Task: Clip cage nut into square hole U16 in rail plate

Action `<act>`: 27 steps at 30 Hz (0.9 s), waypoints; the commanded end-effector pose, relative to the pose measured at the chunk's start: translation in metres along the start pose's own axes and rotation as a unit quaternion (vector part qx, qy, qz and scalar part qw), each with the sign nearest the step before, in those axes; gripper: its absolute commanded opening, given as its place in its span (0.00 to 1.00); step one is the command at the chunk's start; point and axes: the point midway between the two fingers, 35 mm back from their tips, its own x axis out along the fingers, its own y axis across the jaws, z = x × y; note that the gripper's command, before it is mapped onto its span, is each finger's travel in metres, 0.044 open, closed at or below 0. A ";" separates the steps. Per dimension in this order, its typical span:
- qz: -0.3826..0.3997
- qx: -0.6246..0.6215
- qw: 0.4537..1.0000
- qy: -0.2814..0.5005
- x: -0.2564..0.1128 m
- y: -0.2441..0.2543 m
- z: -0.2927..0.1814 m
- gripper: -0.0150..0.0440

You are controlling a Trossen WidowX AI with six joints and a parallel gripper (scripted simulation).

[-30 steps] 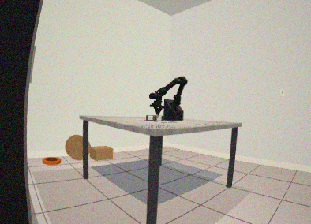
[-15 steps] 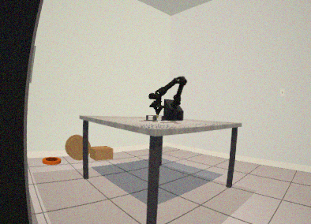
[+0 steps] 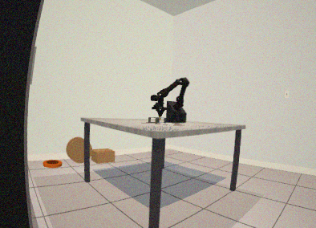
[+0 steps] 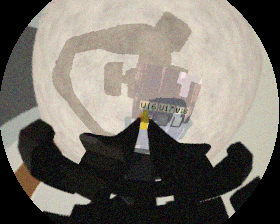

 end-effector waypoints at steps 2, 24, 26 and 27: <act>0.003 -0.002 1.000 0.000 0.000 0.000 0.000 0.31; 0.004 -0.002 1.000 0.000 0.000 -0.004 0.000 0.31; 0.004 -0.002 1.000 0.000 0.001 -0.004 0.000 0.31; 0.004 -0.002 1.000 0.000 0.001 -0.004 0.000 0.31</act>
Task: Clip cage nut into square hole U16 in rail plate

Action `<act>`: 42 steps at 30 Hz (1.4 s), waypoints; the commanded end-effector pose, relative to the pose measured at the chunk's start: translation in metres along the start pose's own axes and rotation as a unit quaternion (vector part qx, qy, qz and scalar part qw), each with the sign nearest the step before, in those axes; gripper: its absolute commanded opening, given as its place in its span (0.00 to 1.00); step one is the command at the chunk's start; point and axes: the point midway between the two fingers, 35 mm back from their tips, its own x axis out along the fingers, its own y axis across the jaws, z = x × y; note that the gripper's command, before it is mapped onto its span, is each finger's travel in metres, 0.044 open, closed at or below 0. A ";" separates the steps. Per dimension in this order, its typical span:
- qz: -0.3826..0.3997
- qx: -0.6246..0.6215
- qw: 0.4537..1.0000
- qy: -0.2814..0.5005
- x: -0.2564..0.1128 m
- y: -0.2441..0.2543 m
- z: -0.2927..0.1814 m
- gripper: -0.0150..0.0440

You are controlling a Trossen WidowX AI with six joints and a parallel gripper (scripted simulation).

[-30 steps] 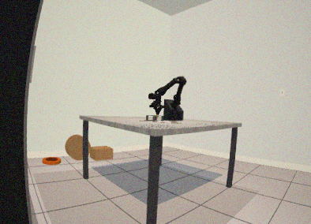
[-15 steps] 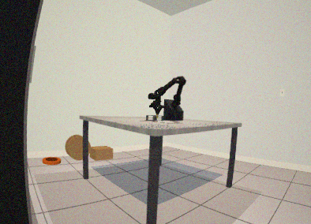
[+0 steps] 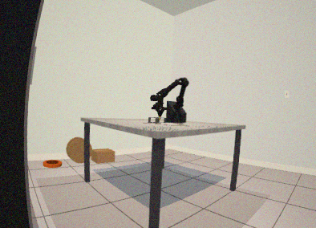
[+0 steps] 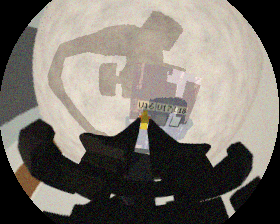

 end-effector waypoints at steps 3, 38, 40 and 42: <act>0.001 -0.003 1.000 -0.001 0.000 0.000 0.000 0.31; 0.000 -0.003 1.000 -0.004 -0.050 -0.001 0.000 1.00; 0.000 -0.003 1.000 -0.004 -0.050 -0.001 0.000 1.00; 0.000 -0.003 1.000 -0.004 -0.050 -0.001 0.000 1.00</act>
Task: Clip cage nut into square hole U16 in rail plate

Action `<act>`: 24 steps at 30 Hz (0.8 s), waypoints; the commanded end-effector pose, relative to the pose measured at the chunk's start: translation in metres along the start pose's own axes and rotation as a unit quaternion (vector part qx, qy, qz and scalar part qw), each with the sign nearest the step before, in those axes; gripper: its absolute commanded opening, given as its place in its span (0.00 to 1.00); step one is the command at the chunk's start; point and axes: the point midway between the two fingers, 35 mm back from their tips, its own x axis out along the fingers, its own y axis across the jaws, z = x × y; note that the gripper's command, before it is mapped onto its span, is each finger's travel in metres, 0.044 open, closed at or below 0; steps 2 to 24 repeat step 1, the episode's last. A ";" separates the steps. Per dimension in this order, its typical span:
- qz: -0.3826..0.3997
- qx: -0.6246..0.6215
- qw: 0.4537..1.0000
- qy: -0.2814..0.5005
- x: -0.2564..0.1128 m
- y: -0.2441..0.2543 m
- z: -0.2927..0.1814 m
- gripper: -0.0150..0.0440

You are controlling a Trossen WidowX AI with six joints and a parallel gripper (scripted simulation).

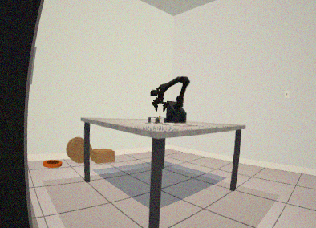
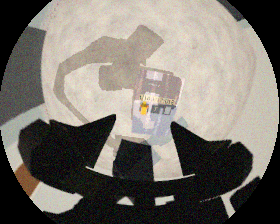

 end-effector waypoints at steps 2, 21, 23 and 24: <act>-0.001 -0.002 1.000 0.001 0.000 0.000 0.000 1.00; -0.001 -0.002 1.000 0.001 0.000 0.000 0.000 1.00; -0.001 -0.002 1.000 0.001 0.000 0.000 0.000 1.00; -0.001 -0.002 1.000 0.001 0.000 0.000 0.000 1.00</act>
